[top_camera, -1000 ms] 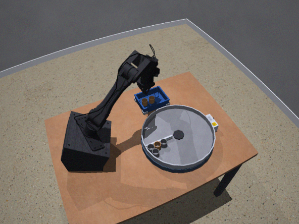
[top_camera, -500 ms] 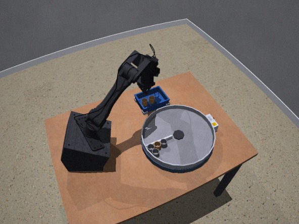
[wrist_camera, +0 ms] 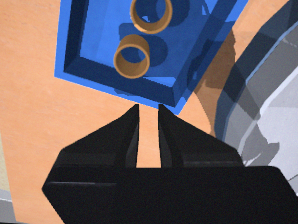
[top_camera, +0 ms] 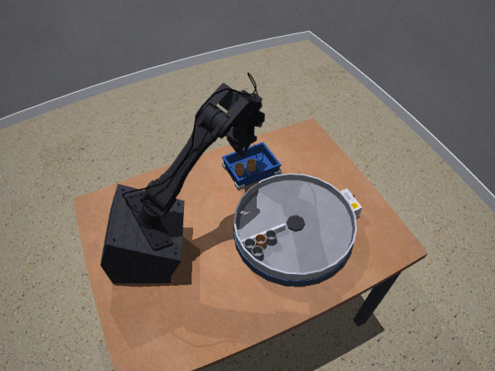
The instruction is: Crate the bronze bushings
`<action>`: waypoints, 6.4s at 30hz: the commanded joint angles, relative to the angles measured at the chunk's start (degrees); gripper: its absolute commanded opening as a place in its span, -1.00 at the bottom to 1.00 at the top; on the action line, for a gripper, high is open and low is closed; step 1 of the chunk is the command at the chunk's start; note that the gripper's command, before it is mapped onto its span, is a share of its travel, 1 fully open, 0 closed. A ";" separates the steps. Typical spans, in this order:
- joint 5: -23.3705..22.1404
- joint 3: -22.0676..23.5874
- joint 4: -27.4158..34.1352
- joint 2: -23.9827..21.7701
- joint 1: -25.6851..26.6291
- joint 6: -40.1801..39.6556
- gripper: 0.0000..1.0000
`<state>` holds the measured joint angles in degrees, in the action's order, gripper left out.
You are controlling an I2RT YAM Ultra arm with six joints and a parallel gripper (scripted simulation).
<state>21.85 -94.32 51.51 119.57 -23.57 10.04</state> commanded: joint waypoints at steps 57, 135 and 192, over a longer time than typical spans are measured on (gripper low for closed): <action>-24.34 35.14 -14.86 -35.45 61.22 -58.80 -0.70; -24.53 34.52 -14.66 -34.51 62.33 -59.21 -0.70; -24.59 35.00 -15.52 -35.58 62.29 -59.28 -0.70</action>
<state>-1.98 -57.84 36.49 85.73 38.33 -48.71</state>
